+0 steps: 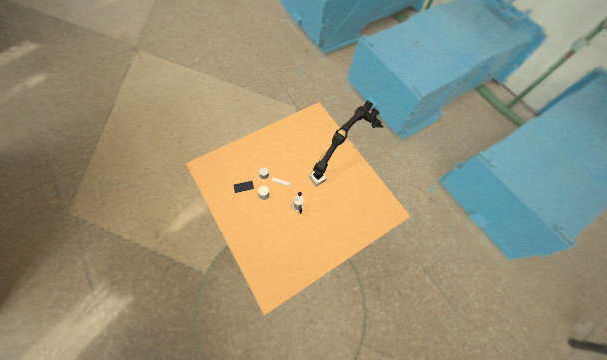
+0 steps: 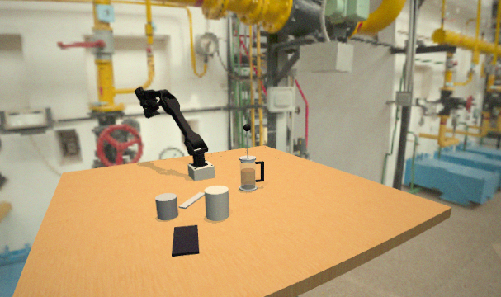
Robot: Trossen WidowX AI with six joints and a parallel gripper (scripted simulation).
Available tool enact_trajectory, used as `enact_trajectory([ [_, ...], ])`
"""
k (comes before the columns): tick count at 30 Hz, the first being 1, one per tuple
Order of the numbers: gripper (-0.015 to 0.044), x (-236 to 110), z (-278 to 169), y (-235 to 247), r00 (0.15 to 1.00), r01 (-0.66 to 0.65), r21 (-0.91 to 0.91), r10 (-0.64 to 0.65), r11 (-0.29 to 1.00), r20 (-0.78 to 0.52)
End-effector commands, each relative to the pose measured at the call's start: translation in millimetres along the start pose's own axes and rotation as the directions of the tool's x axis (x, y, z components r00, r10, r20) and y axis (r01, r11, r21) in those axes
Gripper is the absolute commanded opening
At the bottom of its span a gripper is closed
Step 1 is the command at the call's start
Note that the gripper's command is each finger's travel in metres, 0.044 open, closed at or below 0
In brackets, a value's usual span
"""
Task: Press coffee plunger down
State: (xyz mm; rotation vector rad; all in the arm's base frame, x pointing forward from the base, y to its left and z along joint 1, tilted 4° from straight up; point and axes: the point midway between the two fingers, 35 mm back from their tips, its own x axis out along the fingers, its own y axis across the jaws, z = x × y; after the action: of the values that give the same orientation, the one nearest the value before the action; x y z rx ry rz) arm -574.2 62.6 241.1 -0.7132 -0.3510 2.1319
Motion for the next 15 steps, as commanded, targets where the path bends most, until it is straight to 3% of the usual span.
enact_trajectory([
  [1,0.0426,-1,0,0,1.0,-0.004,-0.004,0.004,1.0,0.0],
  [6,0.044,-42,7,21,0.995,-0.086,-0.022,0.087,0.996,0.044],
  [12,0.044,-128,10,55,0.963,-0.239,-0.073,0.246,0.968,0.11],
  [15,0.044,-136,11,55,0.958,-0.254,-0.082,0.262,0.964,0.118],
])
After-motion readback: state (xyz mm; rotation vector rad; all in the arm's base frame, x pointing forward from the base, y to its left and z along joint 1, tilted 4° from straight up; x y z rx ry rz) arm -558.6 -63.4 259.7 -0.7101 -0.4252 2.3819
